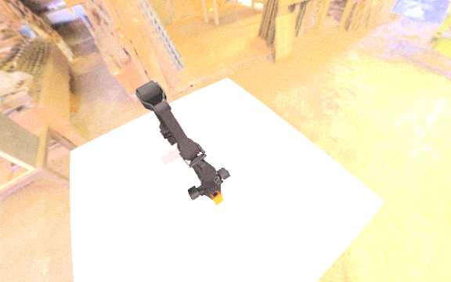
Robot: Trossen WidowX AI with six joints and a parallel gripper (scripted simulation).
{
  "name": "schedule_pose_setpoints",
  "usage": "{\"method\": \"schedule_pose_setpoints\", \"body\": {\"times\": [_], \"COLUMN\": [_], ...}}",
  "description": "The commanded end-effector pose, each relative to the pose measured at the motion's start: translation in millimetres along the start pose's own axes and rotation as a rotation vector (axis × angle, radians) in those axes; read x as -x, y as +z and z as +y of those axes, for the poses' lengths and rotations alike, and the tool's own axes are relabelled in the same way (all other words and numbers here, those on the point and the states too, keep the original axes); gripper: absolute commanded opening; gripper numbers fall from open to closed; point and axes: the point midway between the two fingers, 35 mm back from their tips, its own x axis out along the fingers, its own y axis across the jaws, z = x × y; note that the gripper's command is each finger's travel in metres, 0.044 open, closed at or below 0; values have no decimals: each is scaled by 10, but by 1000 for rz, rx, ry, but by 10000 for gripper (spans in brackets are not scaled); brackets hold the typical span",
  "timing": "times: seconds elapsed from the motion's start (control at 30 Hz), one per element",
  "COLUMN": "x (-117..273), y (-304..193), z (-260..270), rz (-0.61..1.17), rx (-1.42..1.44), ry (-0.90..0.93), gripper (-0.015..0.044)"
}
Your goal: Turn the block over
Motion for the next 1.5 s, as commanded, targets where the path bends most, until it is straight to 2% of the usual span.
{"method": "schedule_pose_setpoints", "body": {"times": [0.0,0.53,1.07,1.47], "x": [-76,-309,-216,-178], "y": [-32,-108,-216,-209], "z": [-2,9,-13,-15], "rz": [-33,-257,-477,-512], "rx": [6,10,7,6], "ry": [-4,-3,-4,-4], "gripper": [0,0,0,0]}}
